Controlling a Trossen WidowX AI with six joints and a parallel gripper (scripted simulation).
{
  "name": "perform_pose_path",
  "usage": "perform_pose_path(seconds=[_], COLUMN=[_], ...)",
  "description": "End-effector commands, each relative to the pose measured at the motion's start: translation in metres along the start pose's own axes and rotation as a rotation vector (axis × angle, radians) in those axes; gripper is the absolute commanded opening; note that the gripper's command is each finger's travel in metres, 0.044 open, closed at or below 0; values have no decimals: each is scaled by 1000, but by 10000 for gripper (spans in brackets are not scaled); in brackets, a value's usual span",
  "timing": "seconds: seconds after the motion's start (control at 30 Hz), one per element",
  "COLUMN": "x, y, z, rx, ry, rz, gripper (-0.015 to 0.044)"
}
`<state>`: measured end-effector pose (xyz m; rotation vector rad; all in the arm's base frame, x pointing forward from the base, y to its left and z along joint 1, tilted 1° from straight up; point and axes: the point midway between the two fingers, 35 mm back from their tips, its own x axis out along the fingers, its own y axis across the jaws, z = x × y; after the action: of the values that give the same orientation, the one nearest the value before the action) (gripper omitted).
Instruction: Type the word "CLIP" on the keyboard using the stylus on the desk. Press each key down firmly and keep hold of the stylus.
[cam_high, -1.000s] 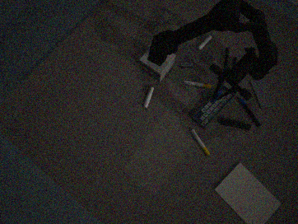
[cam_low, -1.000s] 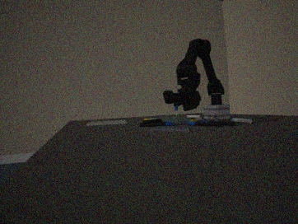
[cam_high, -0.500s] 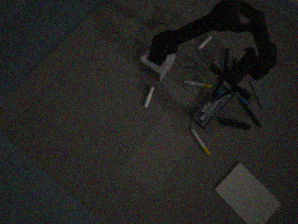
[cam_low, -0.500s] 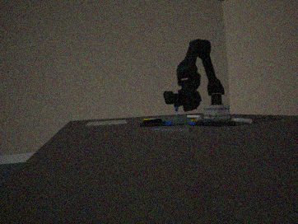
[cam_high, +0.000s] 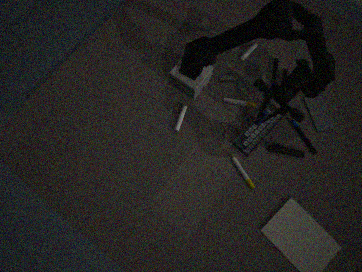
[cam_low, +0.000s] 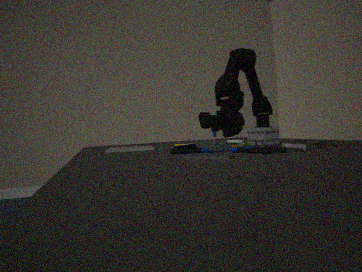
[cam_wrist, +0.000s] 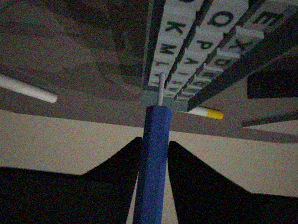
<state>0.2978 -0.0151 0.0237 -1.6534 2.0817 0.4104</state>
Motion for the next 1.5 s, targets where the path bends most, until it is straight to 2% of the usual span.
perform_pose_path(seconds=[0.0, 1.1, 1.47], x=[1, 5, -14], y=[1, 1, 1], z=[2, 9, -24], rx=[4, 4, 4], ry=[-2, -2, -2], rz=[4, 4, 3], gripper=[81, 81, 81])
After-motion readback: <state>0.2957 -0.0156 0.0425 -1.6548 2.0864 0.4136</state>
